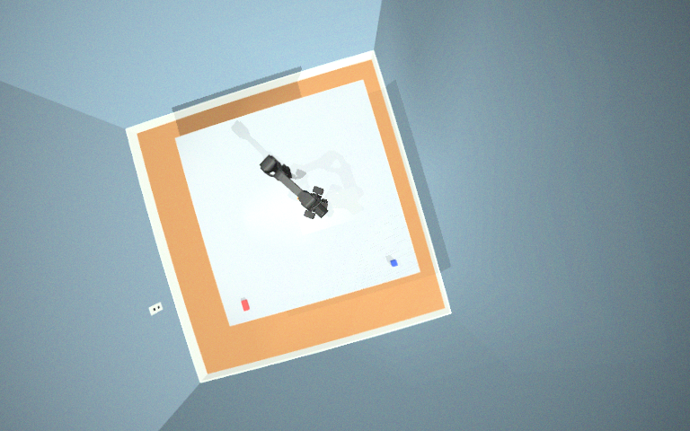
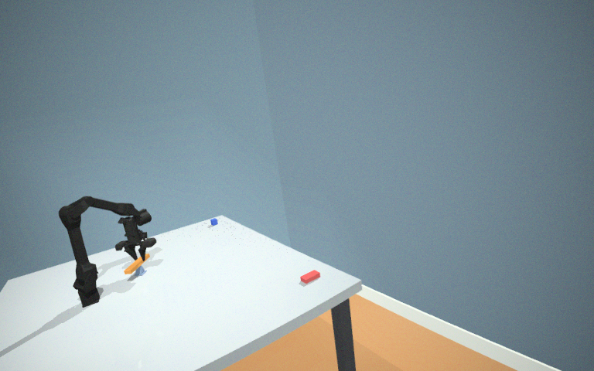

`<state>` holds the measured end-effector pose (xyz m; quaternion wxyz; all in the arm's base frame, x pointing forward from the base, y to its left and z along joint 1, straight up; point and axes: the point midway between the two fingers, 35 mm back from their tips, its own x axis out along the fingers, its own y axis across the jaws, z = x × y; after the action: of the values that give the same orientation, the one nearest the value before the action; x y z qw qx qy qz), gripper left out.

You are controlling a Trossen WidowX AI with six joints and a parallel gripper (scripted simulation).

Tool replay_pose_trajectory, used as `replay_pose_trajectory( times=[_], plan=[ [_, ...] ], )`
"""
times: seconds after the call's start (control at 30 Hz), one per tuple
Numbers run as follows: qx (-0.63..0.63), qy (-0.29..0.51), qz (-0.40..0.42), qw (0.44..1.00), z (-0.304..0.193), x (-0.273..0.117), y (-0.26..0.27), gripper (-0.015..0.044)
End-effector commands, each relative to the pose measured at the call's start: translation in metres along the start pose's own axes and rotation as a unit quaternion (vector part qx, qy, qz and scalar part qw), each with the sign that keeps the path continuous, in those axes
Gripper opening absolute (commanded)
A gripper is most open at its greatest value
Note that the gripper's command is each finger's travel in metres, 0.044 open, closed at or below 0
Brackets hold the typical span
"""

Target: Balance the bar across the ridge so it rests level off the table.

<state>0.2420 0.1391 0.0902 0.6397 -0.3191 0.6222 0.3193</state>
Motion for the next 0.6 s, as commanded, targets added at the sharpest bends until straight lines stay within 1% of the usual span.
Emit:
replay_pose_trajectory(
  times=[0.0, 0.37, 0.57],
  plan=[
    [0.0, 0.0, 0.0, 1.0, 0.0, 0.0, 0.0, 0.0],
    [0.0, 0.0, 0.0, 1.0, 0.0, 0.0, 0.0, 0.0],
    [0.0, 0.0, 0.0, 1.0, 0.0, 0.0, 0.0, 0.0157]
  ],
)
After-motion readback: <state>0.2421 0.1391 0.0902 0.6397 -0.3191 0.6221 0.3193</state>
